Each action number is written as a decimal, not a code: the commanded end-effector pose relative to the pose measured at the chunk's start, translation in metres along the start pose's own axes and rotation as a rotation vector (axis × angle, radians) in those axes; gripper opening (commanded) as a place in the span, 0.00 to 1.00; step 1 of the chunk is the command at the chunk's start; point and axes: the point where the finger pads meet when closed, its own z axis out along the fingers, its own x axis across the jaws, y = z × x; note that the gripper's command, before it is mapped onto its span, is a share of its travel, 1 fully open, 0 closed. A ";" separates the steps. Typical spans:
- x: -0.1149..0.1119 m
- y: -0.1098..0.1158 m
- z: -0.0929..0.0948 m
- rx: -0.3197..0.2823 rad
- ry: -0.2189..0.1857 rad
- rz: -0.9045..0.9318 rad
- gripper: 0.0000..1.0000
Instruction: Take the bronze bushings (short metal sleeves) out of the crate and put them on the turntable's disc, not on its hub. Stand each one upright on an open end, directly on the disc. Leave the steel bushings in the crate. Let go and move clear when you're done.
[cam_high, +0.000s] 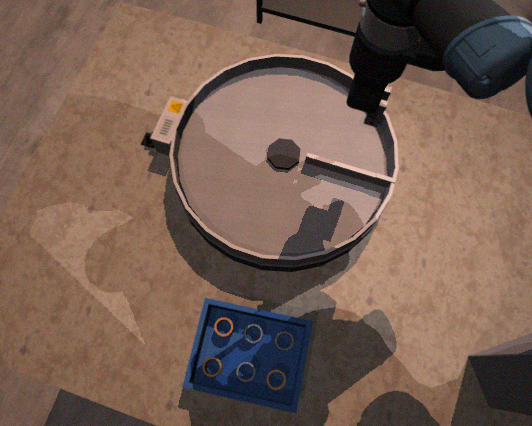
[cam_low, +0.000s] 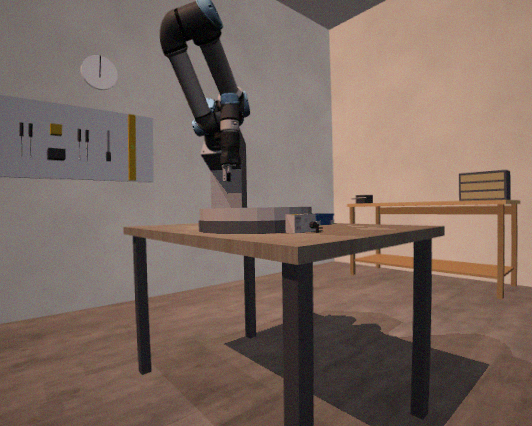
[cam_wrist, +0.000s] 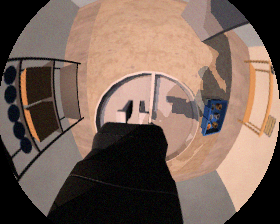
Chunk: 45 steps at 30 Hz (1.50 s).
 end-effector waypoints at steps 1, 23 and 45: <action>0.000 -0.001 -0.001 0.000 0.000 0.000 0.39; 0.000 -0.001 -0.001 0.000 0.000 0.000 0.39; 0.003 0.005 0.004 0.001 0.004 0.016 0.76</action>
